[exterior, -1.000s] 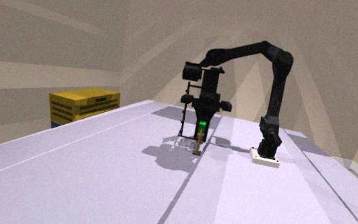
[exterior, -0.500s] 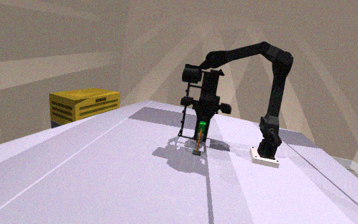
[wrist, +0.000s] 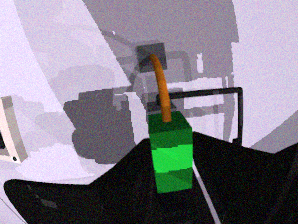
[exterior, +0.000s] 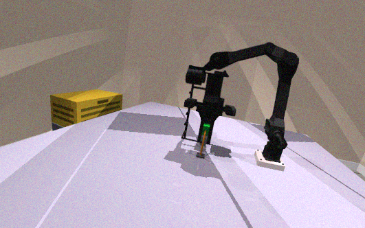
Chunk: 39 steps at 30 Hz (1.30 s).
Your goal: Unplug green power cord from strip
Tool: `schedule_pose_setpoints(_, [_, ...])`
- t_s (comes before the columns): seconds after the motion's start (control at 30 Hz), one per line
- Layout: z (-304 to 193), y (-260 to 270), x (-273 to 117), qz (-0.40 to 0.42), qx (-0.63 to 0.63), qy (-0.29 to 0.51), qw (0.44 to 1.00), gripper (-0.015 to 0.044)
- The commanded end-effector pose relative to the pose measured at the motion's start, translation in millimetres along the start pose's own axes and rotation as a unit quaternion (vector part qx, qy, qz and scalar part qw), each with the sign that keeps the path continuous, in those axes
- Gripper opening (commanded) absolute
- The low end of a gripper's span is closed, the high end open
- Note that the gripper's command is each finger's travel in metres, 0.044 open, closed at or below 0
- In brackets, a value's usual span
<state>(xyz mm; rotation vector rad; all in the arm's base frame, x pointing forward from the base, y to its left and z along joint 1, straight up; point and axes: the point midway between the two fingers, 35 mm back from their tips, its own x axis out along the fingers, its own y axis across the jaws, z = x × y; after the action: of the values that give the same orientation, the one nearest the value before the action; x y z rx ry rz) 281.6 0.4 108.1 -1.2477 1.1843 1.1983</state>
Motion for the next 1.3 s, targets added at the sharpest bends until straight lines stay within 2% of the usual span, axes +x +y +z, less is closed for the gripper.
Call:
schedule_pose_setpoints(0.0, [10.0,-1.5,-0.5,-0.001,-0.001,-0.005,1.000,0.0000])
schedule_pose_setpoints(0.83, [51.0,-1.0,-1.9,0.000,-0.002,-0.006,1.000,0.0000])
schedule_pose_setpoints(1.27, [37.5,-0.3,0.0,0.000,-0.003,-0.005,1.000,0.0341])
